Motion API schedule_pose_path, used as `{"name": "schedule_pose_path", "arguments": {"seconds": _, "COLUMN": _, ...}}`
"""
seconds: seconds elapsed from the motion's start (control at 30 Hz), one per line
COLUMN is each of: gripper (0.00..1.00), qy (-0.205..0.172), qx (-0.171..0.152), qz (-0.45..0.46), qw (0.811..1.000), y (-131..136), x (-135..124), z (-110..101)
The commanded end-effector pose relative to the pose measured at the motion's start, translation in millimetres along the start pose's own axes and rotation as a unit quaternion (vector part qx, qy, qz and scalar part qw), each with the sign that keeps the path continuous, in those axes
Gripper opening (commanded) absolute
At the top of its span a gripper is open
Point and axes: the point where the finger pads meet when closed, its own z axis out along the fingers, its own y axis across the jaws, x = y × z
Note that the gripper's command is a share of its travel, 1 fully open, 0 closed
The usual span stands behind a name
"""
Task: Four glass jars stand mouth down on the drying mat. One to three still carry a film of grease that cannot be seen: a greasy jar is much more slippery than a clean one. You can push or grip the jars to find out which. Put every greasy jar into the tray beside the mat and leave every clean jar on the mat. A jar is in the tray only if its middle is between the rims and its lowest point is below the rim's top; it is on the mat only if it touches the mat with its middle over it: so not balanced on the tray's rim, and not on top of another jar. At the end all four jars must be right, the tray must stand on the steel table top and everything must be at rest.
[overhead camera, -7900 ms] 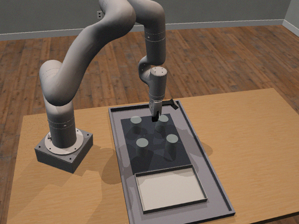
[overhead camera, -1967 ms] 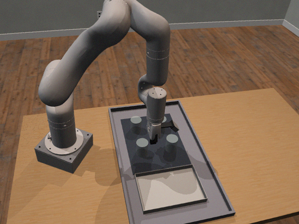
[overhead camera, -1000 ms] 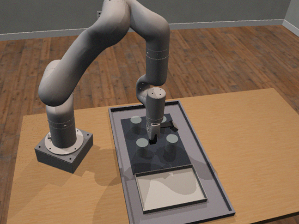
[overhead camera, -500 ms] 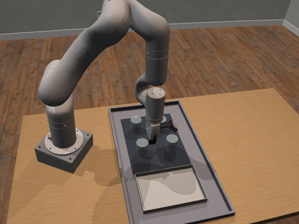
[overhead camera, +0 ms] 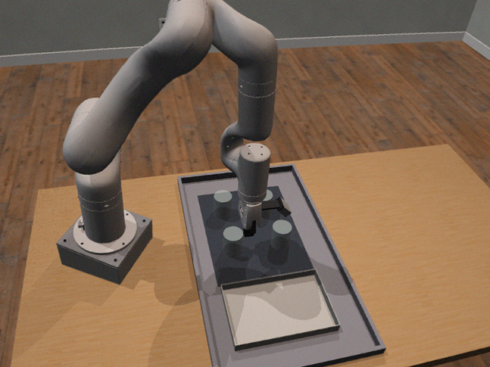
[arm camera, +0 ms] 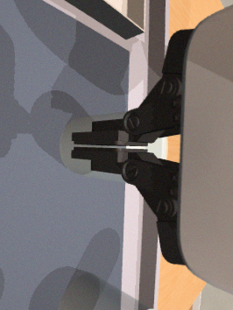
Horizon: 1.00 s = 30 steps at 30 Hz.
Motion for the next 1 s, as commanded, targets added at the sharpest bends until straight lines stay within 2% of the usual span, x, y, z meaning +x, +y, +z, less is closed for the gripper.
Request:
{"name": "schedule_pose_path", "arguments": {"seconds": 0.0, "gripper": 0.00, "qy": 0.001, "qx": -0.001, "qz": 0.000, "qw": 1.000, "y": 0.1, "x": 0.1, "z": -0.4}}
{"name": "schedule_pose_path", "arguments": {"seconds": 0.97, "gripper": 0.00, "qy": 0.001, "qx": -0.001, "qz": 0.000, "qw": 1.000, "y": 0.1, "x": -3.2, "z": -0.4}}
